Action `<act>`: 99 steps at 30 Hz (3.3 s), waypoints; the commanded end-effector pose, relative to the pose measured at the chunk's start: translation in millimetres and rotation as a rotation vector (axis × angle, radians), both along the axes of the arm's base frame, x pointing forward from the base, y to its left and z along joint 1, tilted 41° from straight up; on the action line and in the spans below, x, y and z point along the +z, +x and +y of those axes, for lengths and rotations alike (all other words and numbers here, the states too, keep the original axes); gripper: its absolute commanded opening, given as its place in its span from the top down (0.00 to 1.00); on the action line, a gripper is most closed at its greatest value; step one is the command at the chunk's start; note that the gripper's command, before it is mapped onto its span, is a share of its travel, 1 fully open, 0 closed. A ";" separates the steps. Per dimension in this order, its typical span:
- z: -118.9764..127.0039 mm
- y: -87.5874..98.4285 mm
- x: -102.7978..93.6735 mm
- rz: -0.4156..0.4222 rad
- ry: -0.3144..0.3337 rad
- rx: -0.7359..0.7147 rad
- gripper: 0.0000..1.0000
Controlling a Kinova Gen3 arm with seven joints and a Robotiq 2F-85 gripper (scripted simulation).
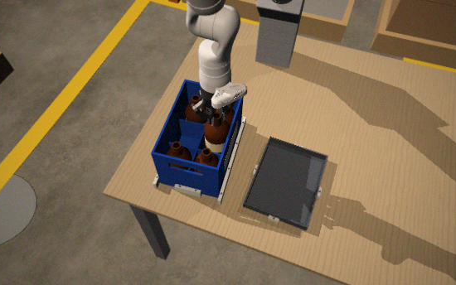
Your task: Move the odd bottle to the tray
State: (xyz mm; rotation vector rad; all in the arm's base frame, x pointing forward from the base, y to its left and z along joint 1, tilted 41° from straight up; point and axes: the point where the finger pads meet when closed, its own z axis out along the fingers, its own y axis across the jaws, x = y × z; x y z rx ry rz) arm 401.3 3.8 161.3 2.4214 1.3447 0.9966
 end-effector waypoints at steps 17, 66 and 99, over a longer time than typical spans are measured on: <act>-6.0 -10.7 16.3 -0.007 -0.003 -0.007 1.00; -7.2 -16.1 22.5 -0.007 -0.003 -0.007 1.00; -8.0 -20.1 27.1 -0.007 -0.003 -0.007 1.00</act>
